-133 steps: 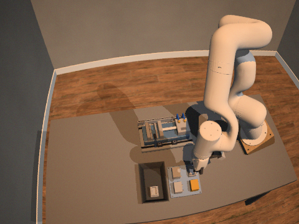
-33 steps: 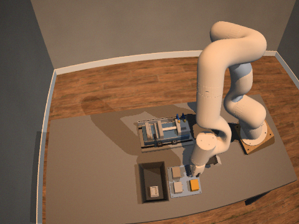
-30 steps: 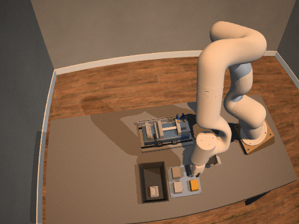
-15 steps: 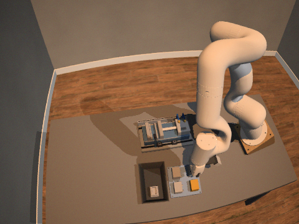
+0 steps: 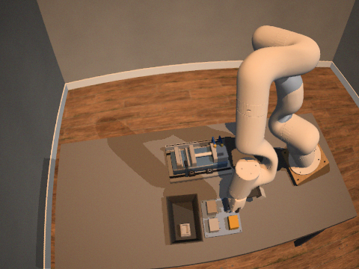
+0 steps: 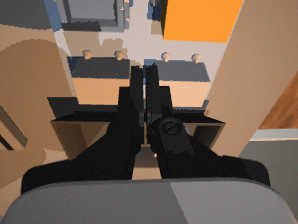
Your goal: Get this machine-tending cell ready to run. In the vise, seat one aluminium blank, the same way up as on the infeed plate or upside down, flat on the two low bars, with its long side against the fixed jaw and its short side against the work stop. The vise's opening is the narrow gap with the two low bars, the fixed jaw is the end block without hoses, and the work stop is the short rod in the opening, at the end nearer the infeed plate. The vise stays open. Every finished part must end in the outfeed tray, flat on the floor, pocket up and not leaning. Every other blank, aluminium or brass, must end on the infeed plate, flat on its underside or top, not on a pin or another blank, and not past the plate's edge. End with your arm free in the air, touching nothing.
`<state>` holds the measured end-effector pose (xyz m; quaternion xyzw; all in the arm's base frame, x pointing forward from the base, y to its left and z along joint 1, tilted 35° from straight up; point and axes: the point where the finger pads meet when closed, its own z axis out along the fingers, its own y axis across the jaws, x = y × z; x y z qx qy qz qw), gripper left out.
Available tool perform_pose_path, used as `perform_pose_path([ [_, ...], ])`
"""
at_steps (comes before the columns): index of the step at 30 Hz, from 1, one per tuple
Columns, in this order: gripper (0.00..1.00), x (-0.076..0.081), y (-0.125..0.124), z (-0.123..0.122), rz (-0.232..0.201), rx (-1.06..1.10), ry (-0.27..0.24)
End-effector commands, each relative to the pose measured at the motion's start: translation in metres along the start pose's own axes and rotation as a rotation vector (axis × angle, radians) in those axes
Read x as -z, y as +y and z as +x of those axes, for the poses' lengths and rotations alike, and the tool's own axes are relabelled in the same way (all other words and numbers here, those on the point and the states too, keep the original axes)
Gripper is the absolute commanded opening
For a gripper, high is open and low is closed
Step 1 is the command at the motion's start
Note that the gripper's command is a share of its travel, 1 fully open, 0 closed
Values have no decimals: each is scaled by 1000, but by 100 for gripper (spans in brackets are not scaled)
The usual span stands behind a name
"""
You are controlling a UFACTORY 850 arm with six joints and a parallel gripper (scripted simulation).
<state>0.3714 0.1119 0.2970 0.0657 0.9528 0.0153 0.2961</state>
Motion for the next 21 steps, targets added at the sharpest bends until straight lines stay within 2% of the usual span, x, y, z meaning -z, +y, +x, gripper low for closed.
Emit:
perform_pose_path([
  [1,0,1,0,-1,-1,0,-1],
  [9,0,6,0,-1,-1,0,-1],
  [21,0,25,0,-1,-1,0,-1],
])
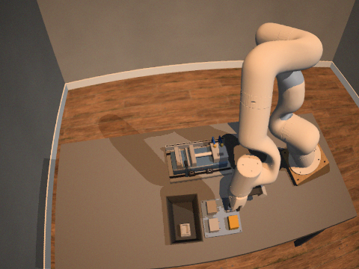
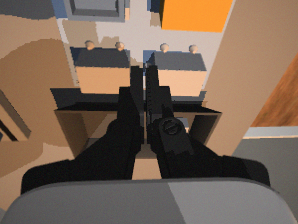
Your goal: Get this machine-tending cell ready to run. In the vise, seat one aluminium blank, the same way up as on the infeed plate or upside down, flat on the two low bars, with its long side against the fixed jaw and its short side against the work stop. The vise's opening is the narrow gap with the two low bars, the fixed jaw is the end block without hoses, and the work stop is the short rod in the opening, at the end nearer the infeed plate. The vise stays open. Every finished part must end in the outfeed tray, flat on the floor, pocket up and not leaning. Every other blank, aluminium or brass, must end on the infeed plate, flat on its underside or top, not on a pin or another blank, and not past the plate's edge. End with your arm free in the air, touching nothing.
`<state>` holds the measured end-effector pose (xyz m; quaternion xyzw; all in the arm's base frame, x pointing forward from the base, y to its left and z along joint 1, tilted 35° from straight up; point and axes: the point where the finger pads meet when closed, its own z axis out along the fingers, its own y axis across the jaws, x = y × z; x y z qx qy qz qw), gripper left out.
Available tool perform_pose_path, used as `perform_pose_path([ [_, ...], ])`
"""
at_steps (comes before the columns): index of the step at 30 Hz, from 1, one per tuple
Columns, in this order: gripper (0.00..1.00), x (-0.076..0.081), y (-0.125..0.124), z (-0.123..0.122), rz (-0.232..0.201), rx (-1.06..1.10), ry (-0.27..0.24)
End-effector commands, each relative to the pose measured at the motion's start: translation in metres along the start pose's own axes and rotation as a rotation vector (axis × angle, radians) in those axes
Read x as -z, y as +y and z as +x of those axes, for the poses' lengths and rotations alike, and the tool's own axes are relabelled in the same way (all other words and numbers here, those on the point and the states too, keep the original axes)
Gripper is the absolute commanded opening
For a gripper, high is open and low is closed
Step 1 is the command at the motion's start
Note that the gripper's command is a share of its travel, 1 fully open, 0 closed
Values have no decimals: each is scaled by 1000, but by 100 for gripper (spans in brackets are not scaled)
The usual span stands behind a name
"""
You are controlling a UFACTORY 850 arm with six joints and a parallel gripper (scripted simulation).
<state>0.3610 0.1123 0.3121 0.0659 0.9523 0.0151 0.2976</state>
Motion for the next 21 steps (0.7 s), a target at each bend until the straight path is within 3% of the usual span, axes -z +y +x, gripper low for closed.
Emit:
perform_pose_path([
  [1,0,9,0,-1,-1,0,2],
  [13,0,42,0,-1,-1,0,2],
  [21,0,50,0,-1,-1,0,2],
])
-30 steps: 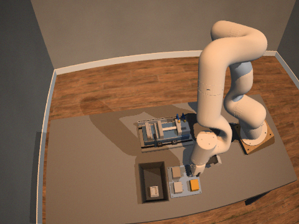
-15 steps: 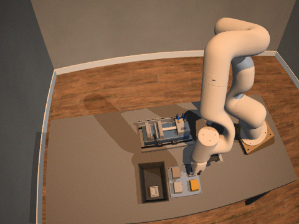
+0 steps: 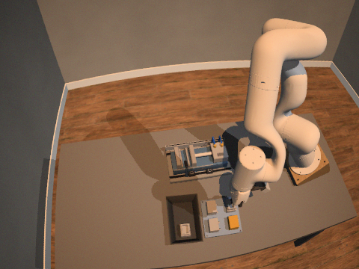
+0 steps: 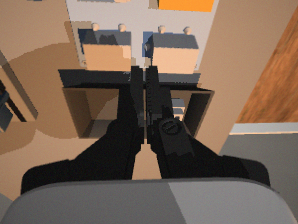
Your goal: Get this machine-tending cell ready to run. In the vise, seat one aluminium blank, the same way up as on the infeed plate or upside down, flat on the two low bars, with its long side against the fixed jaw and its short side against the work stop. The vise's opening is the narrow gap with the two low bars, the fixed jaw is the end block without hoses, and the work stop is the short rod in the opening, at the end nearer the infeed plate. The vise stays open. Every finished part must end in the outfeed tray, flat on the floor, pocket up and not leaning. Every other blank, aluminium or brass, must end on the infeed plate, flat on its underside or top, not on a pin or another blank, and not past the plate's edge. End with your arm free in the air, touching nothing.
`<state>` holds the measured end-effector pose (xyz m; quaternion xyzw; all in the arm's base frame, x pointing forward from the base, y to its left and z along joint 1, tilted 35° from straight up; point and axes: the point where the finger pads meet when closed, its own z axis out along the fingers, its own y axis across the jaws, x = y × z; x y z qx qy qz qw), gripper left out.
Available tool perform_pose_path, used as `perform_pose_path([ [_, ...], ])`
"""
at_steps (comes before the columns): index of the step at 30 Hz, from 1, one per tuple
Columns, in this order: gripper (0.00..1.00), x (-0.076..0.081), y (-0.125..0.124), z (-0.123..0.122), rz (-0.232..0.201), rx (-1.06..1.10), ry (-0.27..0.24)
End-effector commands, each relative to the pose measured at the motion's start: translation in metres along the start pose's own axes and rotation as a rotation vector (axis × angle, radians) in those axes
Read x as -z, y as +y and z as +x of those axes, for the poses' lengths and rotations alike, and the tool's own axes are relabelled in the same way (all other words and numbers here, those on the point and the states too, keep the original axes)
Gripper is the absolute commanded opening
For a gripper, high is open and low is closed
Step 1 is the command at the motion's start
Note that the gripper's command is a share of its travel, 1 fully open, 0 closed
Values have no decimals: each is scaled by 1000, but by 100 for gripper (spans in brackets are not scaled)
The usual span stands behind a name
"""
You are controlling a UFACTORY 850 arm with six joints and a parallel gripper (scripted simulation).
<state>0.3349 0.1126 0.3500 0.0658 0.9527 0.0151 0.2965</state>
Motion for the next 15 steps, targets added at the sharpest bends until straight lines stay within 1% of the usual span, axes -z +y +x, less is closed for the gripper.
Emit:
perform_pose_path([
  [1,0,5,0,-1,-1,0,0],
  [5,0,5,0,-1,-1,0,0],
  [6,0,5,1,-5,0,0,1],
  [7,0,6,1,-14,1,-1,3],
  [9,0,8,3,-45,4,-2,8],
  [11,0,8,3,-45,4,-2,8],
  [12,0,8,3,-65,4,-2,10],
  [15,0,8,3,-87,4,-2,11],
])
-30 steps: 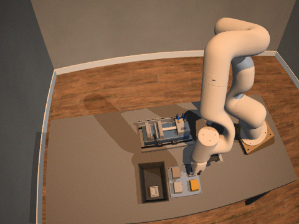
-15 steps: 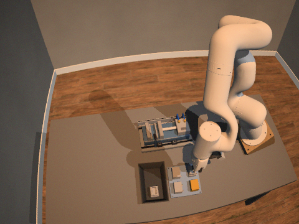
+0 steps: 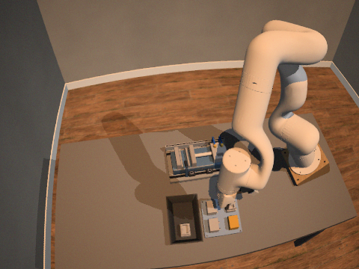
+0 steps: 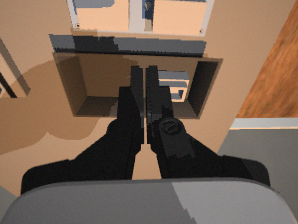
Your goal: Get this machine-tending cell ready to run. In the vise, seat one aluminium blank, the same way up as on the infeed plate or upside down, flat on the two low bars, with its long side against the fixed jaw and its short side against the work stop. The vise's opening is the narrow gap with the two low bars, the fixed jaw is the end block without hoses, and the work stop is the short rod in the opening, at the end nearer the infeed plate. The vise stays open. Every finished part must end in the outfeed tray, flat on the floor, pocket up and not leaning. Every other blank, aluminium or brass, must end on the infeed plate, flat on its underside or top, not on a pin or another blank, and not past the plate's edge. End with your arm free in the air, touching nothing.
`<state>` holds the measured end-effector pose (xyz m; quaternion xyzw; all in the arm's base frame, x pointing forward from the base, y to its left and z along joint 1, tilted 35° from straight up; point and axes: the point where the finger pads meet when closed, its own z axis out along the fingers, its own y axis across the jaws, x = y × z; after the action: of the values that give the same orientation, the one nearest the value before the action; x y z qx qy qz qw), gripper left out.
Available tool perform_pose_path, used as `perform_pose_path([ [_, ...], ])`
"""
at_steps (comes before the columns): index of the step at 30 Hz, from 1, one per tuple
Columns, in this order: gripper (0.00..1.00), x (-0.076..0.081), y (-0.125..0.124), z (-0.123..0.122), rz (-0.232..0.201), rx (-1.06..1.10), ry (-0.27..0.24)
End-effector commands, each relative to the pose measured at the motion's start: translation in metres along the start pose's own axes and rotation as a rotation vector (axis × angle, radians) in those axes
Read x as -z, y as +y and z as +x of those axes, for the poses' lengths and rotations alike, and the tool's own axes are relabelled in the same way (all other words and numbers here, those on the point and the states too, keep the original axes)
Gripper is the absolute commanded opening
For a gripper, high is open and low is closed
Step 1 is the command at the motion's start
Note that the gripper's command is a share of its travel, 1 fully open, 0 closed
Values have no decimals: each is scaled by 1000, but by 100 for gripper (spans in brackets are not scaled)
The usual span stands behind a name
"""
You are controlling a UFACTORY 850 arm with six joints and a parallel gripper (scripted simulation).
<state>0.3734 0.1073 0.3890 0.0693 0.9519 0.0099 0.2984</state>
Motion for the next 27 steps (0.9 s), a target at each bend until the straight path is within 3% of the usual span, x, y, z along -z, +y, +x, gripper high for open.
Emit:
perform_pose_path([
  [1,0,-2,0,-42,-8,2,16],
  [10,0,-6,-10,-114,-13,3,6],
  [27,0,-11,-10,-115,-13,4,5],
])
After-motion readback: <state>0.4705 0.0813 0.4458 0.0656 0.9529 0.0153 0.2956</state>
